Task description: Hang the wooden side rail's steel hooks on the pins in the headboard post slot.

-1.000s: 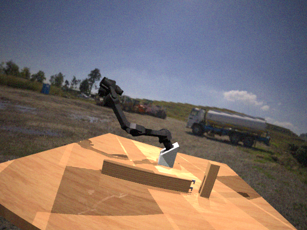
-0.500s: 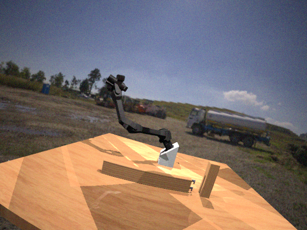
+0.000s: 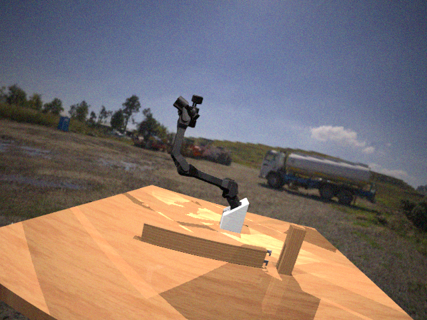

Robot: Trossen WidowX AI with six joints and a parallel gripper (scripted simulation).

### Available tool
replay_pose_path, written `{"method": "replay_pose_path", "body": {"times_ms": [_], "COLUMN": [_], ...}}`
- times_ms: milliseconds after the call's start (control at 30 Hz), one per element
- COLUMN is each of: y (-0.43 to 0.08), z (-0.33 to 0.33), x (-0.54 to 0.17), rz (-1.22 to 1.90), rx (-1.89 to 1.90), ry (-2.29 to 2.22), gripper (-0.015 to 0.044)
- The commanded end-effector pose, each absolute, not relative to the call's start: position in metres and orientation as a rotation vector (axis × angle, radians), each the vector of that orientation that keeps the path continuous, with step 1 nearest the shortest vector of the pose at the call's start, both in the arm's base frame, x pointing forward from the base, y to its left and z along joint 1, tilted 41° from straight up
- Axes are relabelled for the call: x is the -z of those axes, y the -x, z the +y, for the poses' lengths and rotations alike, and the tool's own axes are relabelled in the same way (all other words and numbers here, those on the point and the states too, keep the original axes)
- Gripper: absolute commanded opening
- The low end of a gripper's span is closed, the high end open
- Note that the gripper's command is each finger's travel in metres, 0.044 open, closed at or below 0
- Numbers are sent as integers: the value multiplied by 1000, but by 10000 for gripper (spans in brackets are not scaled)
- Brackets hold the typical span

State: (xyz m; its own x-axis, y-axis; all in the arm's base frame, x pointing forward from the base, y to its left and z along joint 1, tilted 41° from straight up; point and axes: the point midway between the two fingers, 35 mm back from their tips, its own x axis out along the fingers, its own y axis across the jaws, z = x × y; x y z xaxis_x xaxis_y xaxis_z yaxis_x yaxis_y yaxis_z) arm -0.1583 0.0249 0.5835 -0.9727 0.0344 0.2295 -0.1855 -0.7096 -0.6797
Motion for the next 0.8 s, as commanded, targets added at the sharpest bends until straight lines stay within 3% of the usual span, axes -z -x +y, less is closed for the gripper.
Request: {"method": "replay_pose_path", "body": {"times_ms": [0,767], "y": [166,151], "z": [58,231], "x": [-575,-497], "rz": [-1092,-752], "rx": [-2722,-2455], "ry": [-231,110], "gripper": [440,440]}}
